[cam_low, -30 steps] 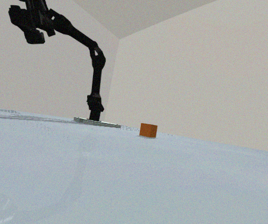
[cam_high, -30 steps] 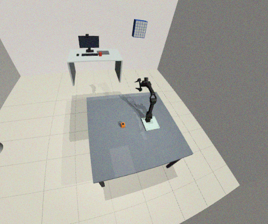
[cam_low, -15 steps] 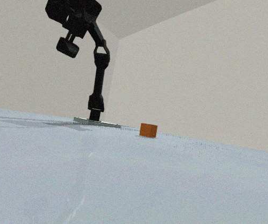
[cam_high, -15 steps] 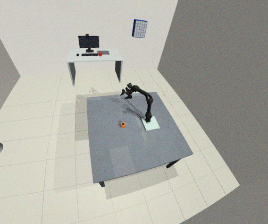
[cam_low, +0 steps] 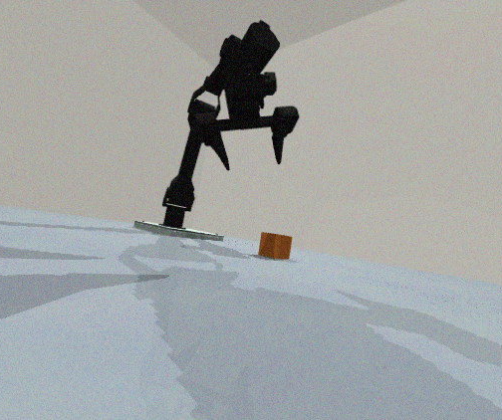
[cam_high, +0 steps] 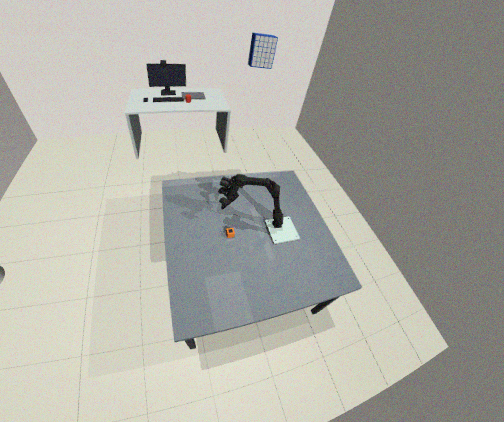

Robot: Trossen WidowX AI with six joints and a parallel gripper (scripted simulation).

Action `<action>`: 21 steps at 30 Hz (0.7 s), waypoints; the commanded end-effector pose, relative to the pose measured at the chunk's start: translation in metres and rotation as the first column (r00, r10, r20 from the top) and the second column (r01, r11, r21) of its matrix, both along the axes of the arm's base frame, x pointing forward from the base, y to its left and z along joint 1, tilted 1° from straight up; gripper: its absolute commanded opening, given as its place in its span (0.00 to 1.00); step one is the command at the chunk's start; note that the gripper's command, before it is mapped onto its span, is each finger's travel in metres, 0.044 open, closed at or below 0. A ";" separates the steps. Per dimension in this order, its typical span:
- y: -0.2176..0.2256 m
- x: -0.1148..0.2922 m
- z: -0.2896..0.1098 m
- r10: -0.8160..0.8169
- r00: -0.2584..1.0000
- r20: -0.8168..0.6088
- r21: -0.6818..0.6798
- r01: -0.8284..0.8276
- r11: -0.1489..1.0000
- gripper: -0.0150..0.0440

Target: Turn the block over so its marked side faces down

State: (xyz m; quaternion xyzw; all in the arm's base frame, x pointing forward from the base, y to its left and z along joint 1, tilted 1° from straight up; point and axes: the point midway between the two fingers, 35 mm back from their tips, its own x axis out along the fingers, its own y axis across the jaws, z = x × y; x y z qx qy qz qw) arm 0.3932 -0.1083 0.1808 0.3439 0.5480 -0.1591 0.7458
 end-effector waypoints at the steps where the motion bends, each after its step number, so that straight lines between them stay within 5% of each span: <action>1: 0.065 0.005 -0.020 0.329 0.938 -0.113 -0.090 -0.339 0.936 1.00; 7: 0.135 -0.009 -0.041 0.654 0.692 -0.305 -0.147 -0.713 0.686 1.00; 16: 0.139 -0.012 -0.043 0.662 0.682 -0.311 -0.148 -0.722 0.675 1.00; 21: 0.140 -0.011 -0.076 0.662 0.682 -0.311 -0.148 -0.722 0.675 1.00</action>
